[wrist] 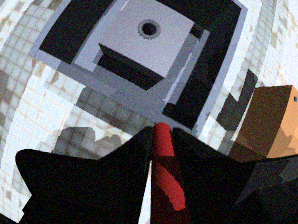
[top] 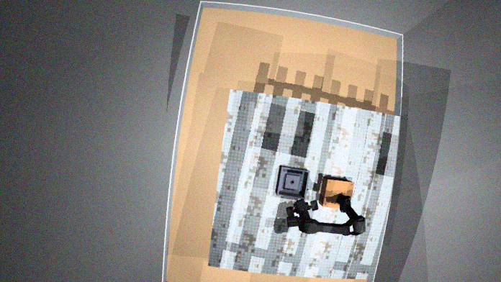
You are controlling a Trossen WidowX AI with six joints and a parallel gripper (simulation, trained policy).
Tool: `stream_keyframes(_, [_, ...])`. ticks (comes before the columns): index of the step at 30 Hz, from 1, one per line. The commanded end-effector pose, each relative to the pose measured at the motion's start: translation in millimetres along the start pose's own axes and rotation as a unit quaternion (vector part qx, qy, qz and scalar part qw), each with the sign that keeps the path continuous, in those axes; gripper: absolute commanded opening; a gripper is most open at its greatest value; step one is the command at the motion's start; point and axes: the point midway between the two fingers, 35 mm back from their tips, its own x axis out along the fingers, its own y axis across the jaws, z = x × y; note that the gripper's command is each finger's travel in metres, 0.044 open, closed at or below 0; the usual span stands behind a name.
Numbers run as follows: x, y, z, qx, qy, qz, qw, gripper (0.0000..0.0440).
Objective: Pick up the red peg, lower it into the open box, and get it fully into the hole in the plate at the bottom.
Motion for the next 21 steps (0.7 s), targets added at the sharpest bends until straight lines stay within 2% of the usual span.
stream_keyframes(1, [6.6,4.0,20.6,0.009,-0.007,0.0,1.0,0.0])
stream_keyframes(11, [32.9,7.9,67.3,0.015,-0.004,0.005,1.0,0.0])
stream_keyframes(21, [63.3,10.1,94.0,-0.016,0.019,0.017,1.0,0.0])
